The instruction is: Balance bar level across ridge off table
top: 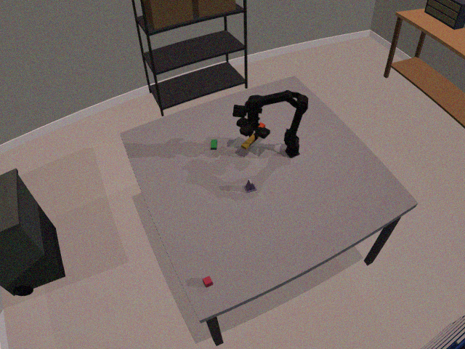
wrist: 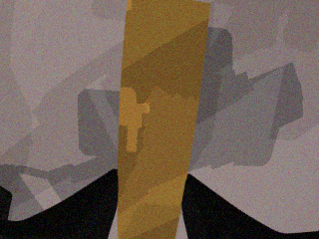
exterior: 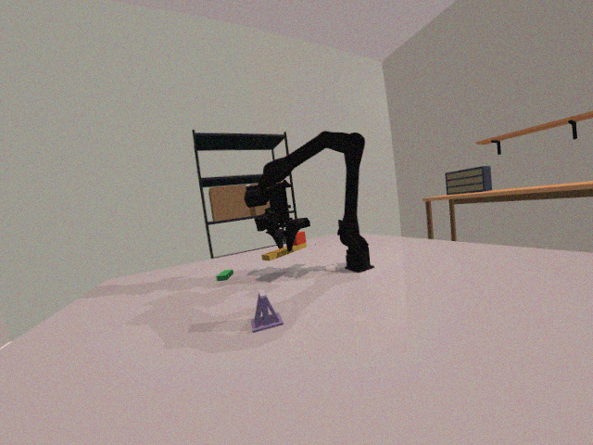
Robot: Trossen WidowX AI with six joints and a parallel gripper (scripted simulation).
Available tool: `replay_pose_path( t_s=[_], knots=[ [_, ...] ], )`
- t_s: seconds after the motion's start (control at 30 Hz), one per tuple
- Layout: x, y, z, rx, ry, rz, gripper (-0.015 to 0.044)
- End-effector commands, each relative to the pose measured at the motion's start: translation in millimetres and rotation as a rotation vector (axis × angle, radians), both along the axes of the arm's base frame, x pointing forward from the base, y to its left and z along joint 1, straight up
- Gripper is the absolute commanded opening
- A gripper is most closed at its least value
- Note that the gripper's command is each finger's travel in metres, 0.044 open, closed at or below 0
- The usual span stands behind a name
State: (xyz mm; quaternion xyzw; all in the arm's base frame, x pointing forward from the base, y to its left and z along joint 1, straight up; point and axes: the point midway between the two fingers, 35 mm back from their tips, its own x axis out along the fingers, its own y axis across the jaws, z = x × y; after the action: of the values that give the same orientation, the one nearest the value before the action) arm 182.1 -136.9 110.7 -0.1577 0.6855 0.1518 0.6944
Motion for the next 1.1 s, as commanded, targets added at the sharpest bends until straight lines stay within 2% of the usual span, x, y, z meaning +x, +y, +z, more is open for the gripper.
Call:
replay_pose_path(
  t_s=[0.0, 0.47, 1.07],
  knots=[
    [0.1, -0.6, 12.3, -0.007, -0.004, -0.003, 0.0],
    [-4.5, 3.1, 44.3, -0.007, -0.003, -0.005, 0.0],
    [40.0, 22.7, 52.5, -0.003, -0.008, -0.107, 0.0]
  ],
)
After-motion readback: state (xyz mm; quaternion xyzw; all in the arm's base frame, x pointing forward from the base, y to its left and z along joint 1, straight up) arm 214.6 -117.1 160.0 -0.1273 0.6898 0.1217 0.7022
